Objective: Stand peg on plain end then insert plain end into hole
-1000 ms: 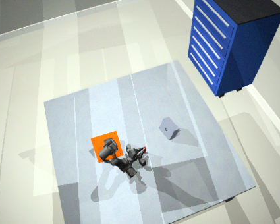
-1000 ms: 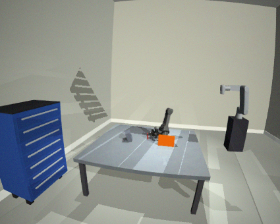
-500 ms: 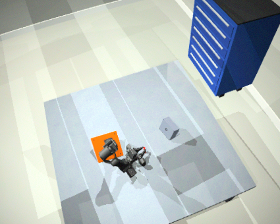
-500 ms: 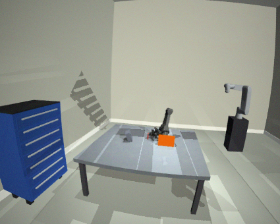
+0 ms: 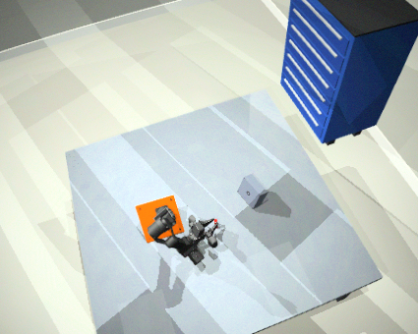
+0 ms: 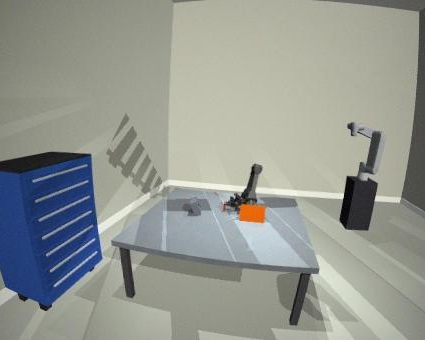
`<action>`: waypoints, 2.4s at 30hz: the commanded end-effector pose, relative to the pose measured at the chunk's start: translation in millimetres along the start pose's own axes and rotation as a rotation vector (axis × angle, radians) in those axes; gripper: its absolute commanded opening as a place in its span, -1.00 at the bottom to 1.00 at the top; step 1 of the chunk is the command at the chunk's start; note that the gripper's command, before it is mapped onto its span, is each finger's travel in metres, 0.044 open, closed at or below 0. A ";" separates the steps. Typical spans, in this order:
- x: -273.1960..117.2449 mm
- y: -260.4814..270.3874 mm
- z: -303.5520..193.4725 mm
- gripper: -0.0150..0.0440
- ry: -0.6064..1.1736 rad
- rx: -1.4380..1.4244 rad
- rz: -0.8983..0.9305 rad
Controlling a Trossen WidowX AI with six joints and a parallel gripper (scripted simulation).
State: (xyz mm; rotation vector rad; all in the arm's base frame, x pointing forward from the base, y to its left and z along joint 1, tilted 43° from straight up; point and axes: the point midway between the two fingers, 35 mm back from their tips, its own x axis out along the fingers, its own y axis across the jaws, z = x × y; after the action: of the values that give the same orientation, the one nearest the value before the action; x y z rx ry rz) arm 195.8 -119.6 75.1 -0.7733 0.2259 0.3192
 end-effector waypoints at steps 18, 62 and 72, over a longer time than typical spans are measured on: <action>0.0 0.1 0.1 1.00 0.000 -0.001 0.000; 2.5 -0.6 138.5 1.00 0.231 0.244 0.106; 10.7 8.8 116.3 1.00 0.504 0.393 0.196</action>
State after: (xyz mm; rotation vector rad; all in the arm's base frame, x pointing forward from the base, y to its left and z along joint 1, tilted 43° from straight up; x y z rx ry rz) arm 211.3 -26.1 155.1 -0.4658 0.7082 0.2678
